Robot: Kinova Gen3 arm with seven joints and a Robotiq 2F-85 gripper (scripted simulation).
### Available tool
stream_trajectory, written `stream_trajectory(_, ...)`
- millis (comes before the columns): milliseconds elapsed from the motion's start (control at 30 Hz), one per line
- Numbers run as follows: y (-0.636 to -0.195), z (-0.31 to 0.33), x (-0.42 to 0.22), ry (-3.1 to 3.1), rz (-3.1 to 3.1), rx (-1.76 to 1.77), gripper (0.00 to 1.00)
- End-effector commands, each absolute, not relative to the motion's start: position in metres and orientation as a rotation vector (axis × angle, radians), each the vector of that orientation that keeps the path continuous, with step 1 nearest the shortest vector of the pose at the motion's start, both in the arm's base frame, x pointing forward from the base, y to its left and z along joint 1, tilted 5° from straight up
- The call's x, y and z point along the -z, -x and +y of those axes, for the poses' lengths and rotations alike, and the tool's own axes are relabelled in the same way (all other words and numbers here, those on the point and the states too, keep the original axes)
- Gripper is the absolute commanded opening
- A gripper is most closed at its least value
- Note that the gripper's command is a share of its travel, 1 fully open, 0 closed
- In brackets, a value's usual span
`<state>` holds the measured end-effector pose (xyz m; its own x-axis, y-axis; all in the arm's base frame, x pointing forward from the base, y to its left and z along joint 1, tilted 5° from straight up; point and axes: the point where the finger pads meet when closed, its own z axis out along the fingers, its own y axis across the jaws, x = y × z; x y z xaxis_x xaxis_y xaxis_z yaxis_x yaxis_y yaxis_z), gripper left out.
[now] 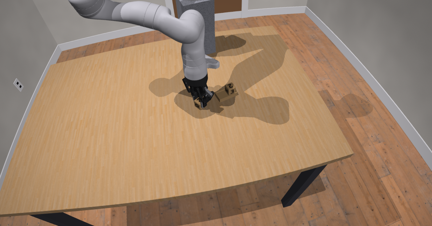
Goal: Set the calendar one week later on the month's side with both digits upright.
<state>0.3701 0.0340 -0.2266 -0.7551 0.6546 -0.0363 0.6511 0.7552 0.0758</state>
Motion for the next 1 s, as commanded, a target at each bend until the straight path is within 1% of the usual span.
stream_trajectory(0,-0.3707,0.0338,0.2261,-1.074,2.885,-0.091,0.28)
stream_trajectory(333,-0.3707,0.0338,0.2261,-1.074,2.885,-0.091,0.28)
stream_trajectory(367,-0.3707,0.0338,0.2261,-1.074,2.885,-0.091,0.32)
stream_trajectory(433,-0.3707,0.0338,0.2261,-1.074,2.885,-0.091,0.32)
stream_trajectory(467,-0.3707,0.0338,0.2261,-1.074,2.885,-0.091,0.36)
stream_trajectory(533,-0.3707,0.0338,0.2261,-1.074,2.885,-0.091,0.36)
stream_trajectory(567,-0.3707,0.0338,0.2261,-1.074,2.885,-0.091,0.4)
stream_trajectory(700,-0.3707,0.0338,0.2261,-1.074,2.885,-0.091,0.4)
stream_trajectory(733,-0.3707,0.0338,0.2261,-1.074,2.885,-0.091,0.44)
stream_trajectory(800,-0.3707,0.0338,0.2261,-1.074,2.885,-0.091,0.44)
stream_trajectory(833,-0.3707,0.0338,0.2261,-1.074,2.885,-0.091,0.48)
stream_trajectory(967,-0.3707,0.0338,0.2261,-1.074,2.885,-0.091,0.48)
